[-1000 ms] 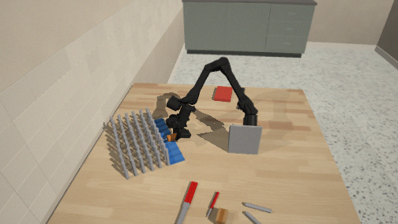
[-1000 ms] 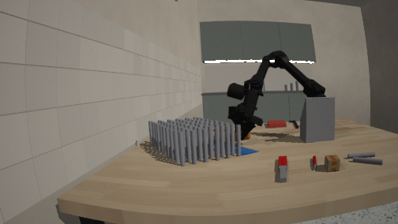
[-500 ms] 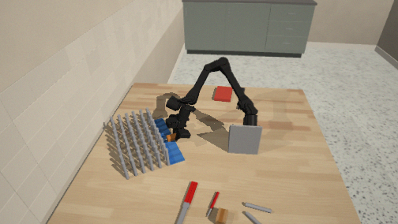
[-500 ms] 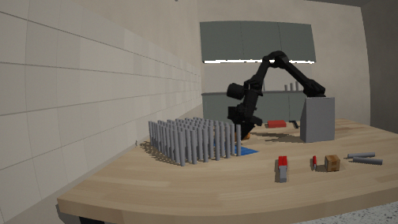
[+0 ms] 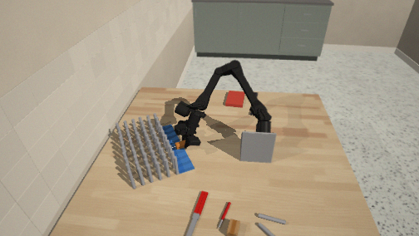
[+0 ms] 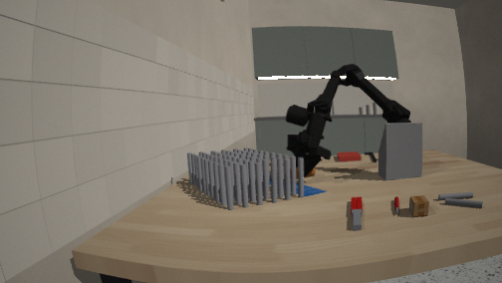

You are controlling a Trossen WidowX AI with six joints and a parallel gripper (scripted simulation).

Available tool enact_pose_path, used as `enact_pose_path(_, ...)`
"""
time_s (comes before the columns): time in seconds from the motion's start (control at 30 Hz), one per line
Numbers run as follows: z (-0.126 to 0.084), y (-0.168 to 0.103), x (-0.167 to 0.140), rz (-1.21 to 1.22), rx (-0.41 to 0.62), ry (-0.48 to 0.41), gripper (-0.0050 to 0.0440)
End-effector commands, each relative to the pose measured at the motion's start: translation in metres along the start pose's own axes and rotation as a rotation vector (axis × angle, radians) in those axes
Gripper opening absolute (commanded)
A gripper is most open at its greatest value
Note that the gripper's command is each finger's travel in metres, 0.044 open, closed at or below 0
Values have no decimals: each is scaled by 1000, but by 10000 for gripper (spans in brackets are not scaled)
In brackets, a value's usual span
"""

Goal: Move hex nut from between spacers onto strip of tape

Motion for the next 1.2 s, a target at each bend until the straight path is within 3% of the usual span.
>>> enact_pose_path(0.0,1,4,-6,6,-15,-14,-50)
enact_pose_path(1.17,10,-2,-2,1,-15,-8,-50)
Point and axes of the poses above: the point midway between the two fingers, 35 mm back from their tips, its own z axis out along the fingers, its own x axis across the jaws, y = z × x, the point moved 7 cm from there along -z, back along the fingers, and after that the axes turned 8 degrees about -z, right-handed, at the moved point
